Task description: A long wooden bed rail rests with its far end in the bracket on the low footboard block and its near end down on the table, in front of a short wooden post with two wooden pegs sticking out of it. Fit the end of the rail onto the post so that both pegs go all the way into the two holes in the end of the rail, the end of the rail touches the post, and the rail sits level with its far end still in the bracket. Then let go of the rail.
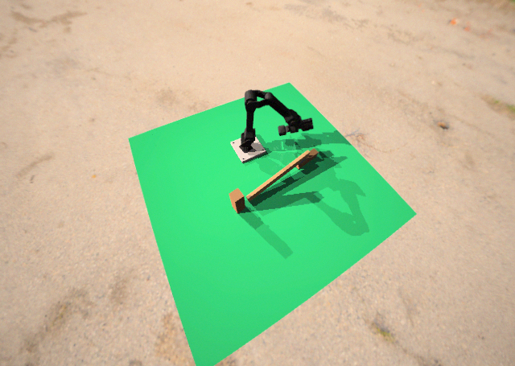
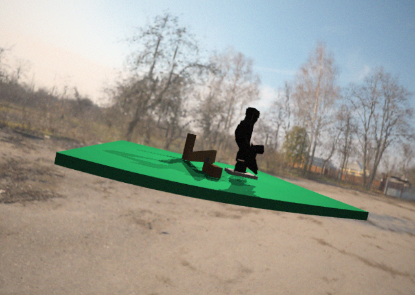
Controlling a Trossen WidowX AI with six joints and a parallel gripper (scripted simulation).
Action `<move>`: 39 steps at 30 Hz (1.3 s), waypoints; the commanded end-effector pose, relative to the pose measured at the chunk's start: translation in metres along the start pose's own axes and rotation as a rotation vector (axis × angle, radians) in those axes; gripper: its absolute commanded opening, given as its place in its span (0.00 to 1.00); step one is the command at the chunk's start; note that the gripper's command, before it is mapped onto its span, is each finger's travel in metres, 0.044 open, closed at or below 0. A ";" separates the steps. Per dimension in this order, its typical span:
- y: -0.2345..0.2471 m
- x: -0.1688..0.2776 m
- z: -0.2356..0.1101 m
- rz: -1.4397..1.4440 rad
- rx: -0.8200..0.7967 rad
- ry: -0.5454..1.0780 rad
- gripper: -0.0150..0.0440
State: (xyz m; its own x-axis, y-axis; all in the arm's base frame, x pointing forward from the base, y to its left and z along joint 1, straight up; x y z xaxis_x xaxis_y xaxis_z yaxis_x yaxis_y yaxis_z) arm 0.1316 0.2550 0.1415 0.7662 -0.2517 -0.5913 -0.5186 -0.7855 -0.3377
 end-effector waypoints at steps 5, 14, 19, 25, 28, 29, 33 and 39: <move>-0.014 0.071 -0.090 0.227 0.224 0.304 1.00; 0.029 0.136 -0.178 0.505 0.234 0.575 1.00; 0.074 0.161 -0.228 0.678 0.179 0.690 1.00; 0.136 0.179 -0.284 0.859 0.105 0.779 1.00; 0.171 0.181 -0.309 0.947 0.063 0.803 1.00; 0.183 0.180 -0.317 0.976 0.048 0.807 1.00; 0.198 0.179 -0.326 1.012 0.030 0.811 1.00; 0.198 0.179 -0.326 1.012 0.030 0.811 1.00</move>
State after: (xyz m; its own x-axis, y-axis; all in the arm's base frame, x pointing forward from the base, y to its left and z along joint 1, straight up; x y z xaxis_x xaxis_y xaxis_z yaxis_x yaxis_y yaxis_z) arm 0.2896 -0.1252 0.2049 0.0377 -0.9993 0.0034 -0.9988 -0.0377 -0.0307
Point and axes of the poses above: the point midway between the two fingers, 35 mm back from their tips, its own z axis out along the fingers, its own y axis across the jaws, x = y × z, the point moved 9 cm from there along -z, back along the fingers, and after that the axes turned 2 degrees about -z, right-handed, at the moved point
